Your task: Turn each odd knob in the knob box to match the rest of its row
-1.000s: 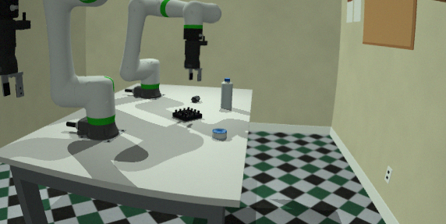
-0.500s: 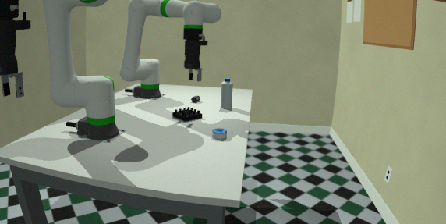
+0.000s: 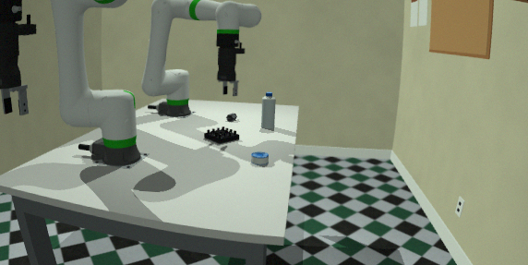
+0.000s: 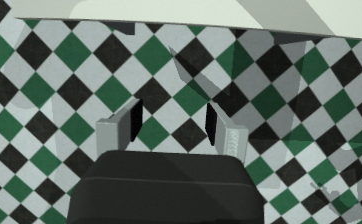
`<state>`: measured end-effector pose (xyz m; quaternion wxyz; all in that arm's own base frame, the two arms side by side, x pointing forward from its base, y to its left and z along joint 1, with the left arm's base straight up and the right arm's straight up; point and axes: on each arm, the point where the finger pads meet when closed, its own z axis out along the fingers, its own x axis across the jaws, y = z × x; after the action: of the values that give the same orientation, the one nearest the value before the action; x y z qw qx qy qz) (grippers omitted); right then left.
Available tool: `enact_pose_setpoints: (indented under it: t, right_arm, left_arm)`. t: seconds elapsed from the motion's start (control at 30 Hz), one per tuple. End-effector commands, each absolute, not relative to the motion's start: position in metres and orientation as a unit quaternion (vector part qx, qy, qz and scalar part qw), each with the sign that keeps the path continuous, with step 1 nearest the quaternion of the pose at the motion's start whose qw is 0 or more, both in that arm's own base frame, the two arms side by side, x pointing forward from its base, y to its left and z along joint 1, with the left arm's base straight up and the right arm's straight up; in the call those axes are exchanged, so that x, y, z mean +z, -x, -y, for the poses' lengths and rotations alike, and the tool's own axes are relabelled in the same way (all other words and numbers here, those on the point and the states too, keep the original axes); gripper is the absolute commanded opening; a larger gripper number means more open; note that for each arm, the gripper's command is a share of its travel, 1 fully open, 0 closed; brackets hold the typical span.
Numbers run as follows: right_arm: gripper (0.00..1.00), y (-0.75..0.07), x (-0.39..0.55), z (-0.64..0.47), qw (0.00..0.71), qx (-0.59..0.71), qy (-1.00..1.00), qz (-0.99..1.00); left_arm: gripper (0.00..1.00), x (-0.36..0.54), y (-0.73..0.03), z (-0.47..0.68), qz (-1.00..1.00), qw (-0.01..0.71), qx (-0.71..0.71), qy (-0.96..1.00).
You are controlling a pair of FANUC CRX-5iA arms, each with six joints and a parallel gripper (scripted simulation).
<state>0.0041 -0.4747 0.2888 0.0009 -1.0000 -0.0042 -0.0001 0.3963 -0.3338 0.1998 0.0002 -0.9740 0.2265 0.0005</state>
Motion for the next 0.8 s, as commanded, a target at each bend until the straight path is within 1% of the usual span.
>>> enact_pose_setpoints:
  t: [0.0, 0.13, 0.53, 0.77]
  right_arm:
    - [1.00, -0.004, 0.290, 0.475, 0.000, 0.000, 1.000, 0.004]
    - [1.00, -0.004, 0.290, 0.475, 0.000, 0.000, 1.000, 0.004]
    - [1.00, -0.004, 0.290, 0.475, 0.000, 0.000, 1.000, 0.004]
    - [1.00, -0.004, 0.290, 0.475, 0.000, 0.000, 1.000, 0.004]
  left_arm:
    - [1.00, 0.201, -0.385, 0.329, -0.226, 0.000, -0.001, 0.974]
    - [1.00, 0.201, -0.373, 0.323, -0.226, 0.000, -0.001, 0.974]
    - [1.00, 0.201, -0.286, 0.282, -0.226, 0.000, 0.000, 0.974]
    - [1.00, 0.201, -0.271, 0.276, -0.226, 0.000, 0.000, 0.974]
